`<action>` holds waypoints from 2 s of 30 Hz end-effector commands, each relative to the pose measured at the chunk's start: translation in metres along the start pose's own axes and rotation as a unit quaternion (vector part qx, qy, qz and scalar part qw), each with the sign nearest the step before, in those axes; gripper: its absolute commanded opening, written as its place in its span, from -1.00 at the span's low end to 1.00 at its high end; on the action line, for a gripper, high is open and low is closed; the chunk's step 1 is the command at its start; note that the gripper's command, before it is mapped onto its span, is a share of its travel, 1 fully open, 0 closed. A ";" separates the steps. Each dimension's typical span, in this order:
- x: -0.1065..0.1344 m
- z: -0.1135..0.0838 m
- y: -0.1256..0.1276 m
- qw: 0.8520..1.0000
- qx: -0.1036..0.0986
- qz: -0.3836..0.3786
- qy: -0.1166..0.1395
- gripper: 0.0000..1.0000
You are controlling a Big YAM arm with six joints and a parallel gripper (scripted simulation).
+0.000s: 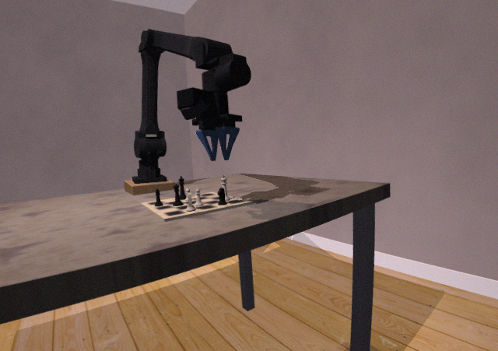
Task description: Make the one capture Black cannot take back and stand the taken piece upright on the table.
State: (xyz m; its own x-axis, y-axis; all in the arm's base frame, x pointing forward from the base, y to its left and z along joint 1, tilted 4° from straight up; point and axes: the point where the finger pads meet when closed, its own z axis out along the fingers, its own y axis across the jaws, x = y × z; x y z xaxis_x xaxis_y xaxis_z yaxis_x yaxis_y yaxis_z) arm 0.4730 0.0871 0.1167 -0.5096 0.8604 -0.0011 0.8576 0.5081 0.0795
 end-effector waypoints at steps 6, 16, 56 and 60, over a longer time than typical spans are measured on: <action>0.002 -0.005 0.002 1.000 -0.013 0.004 -0.007 -0.27; 0.002 0.001 0.002 1.000 -0.008 0.004 -0.005 -0.27; 0.003 0.048 0.002 1.000 -0.006 0.003 -0.004 -0.27; 0.003 0.049 0.002 1.000 -0.006 0.003 -0.005 -0.27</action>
State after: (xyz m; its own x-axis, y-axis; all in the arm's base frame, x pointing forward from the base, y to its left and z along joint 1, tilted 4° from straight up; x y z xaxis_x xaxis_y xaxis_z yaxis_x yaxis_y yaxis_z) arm 0.4749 0.0893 0.0683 -0.5085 0.8610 -0.0001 0.8585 0.5071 0.0763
